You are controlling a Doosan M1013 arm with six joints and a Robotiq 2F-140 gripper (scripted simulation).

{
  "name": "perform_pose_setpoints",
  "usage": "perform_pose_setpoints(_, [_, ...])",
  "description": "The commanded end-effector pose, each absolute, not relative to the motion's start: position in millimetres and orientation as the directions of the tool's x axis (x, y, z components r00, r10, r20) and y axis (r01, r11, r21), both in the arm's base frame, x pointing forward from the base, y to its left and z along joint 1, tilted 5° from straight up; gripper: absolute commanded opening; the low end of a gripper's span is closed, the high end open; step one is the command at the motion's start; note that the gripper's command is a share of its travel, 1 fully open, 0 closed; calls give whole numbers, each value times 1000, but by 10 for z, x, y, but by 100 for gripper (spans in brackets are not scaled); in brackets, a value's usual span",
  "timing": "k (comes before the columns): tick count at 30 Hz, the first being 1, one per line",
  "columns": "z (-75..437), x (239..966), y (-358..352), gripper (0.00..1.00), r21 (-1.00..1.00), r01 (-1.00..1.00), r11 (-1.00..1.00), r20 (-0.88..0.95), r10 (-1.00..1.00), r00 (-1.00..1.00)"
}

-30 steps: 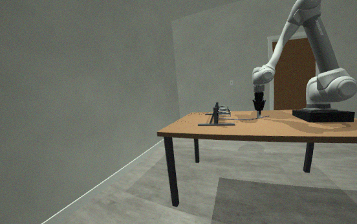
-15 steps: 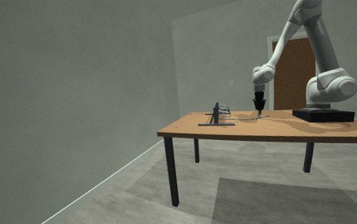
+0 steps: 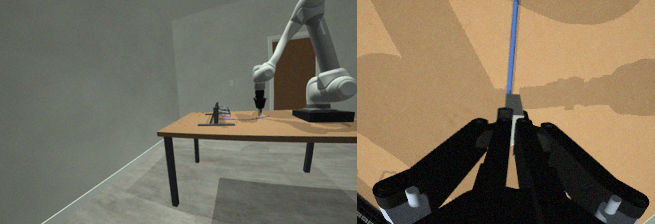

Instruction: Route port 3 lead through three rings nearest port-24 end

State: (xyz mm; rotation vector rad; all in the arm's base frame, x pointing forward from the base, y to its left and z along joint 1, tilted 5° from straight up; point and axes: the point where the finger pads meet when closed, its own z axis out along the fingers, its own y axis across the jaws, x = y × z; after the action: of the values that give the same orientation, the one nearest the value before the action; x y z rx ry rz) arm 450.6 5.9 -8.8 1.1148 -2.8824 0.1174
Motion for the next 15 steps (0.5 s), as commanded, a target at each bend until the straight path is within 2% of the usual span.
perform_pose_setpoints(1, [-8, 4567, 74, 0, -59, -671, 739, 61, -668, -741])
perform_pose_setpoints(15, [85, 4567, 82, 0, -59, -671, 739, 61, -668, -741])
